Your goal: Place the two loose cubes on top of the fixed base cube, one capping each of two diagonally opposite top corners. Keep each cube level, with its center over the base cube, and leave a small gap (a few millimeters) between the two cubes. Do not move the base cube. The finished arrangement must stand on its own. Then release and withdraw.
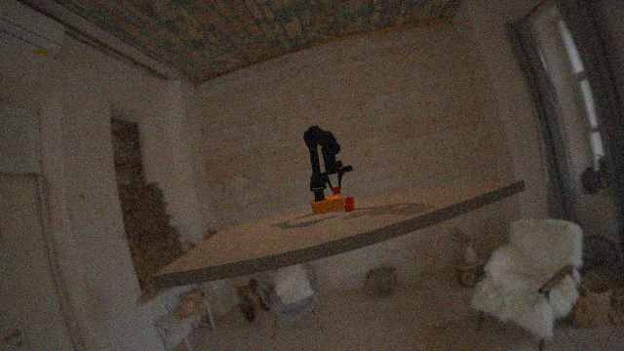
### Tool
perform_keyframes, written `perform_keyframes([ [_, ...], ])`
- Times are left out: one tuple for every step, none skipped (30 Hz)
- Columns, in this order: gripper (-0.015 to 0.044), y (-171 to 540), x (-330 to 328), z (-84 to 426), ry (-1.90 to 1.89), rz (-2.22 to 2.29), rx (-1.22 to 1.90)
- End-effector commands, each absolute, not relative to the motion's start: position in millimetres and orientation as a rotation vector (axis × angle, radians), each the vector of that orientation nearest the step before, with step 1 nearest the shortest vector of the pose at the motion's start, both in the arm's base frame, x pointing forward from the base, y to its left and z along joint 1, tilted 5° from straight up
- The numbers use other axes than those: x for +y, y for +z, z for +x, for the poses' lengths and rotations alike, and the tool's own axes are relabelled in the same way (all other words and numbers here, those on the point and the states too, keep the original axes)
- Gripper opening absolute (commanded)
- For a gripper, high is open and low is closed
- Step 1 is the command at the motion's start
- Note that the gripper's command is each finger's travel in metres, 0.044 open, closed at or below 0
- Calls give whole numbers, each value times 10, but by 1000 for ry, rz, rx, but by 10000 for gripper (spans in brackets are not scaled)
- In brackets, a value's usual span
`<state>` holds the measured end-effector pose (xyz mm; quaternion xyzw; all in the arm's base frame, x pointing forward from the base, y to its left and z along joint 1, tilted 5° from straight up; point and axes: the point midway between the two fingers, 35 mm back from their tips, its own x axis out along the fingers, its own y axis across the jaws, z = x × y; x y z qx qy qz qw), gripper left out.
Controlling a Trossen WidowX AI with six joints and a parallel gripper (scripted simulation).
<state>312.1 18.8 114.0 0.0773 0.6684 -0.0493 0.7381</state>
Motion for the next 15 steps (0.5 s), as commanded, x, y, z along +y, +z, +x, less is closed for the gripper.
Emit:
perform_keyframes([
  [105, 1141, 279, 3100, -178, 245, 1460],
  [105, 1140, 305, 3095, -197, 266, 1458],
  [105, 1139, 330, 3090, -216, 287, 1456],
  [105, 1138, 355, 3084, -235, 309, 1454],
  [105, 1137, 379, 3079, -254, 330, 1452],
  [105, 1136, 404, 3073, -273, 352, 1450],
  [105, 1136, 429, 3067, -292, 373, 1447],
  [105, 1135, 454, 3061, -311, 395, 1444],
  [105, 1134, 478, 3055, -330, 416, 1441],
  [105, 1133, 503, 3048, -348, 438, 1438],
  [105, 1132, 527, 3042, -367, 459, 1435],
  [105, 1131, 552, 3035, -386, 481, 1432],
  [105, 1130, 576, 3028, -405, 502, 1428],
  [105, 1129, 596, 3022, -421, 520, 1425],
  [105, 1129, 608, 3018, -430, 530, 1423],
])
